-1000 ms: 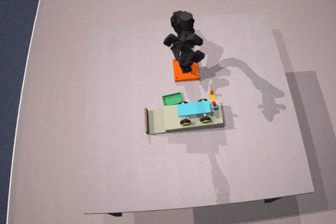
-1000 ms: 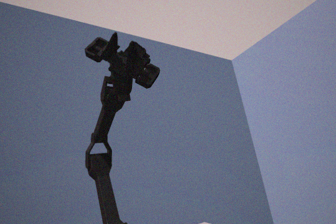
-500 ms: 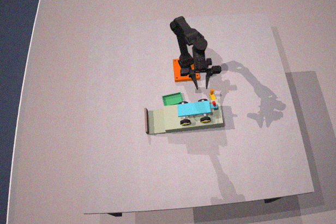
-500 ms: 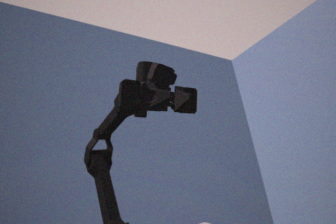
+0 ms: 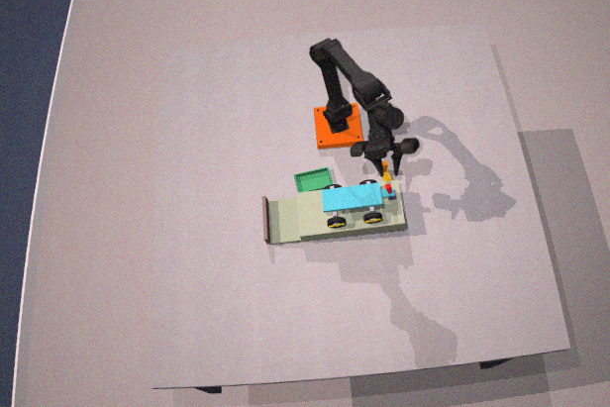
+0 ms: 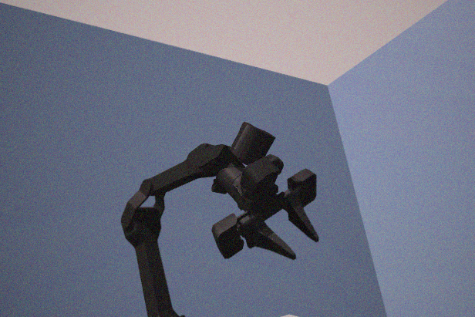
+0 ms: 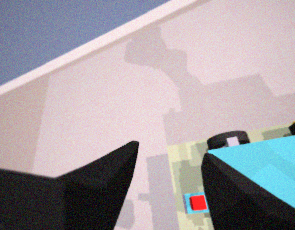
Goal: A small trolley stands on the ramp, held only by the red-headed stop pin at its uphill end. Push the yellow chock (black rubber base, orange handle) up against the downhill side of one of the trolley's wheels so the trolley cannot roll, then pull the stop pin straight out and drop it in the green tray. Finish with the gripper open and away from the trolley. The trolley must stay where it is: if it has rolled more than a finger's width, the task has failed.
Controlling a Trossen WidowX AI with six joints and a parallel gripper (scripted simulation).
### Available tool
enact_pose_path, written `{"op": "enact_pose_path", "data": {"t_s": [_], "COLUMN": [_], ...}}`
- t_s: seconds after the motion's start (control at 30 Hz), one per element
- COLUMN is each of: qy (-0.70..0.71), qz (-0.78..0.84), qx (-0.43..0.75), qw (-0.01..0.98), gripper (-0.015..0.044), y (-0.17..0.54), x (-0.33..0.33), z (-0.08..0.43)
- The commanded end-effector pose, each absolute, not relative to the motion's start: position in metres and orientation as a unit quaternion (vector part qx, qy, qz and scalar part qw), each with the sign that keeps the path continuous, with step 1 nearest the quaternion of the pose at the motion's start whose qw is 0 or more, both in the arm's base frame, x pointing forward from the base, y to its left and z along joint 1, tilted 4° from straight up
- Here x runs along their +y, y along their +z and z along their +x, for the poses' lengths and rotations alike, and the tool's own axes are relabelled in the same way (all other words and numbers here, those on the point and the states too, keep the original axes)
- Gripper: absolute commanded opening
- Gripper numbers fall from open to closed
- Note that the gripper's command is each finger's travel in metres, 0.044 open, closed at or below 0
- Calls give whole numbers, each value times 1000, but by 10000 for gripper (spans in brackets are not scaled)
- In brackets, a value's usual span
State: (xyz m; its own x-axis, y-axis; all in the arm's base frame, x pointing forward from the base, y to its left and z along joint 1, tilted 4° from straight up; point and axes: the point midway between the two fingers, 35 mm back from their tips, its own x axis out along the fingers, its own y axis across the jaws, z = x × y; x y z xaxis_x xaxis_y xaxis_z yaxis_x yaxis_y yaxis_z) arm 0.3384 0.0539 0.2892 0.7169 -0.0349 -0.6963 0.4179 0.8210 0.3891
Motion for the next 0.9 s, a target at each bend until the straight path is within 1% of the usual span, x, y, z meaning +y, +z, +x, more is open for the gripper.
{"op": "enact_pose_path", "data": {"t_s": [0.0,0.37,0.67,0.87], "qy": [-165,-322,-487,-500], "qz": [333,443,474,475], "qx": [406,496,500,498], "qw": [835,674,536,526], "gripper": [190,190,190,190], "y": [253,175,129,126], "x": [69,98,107,107], "z": [326,274,220,215]}}
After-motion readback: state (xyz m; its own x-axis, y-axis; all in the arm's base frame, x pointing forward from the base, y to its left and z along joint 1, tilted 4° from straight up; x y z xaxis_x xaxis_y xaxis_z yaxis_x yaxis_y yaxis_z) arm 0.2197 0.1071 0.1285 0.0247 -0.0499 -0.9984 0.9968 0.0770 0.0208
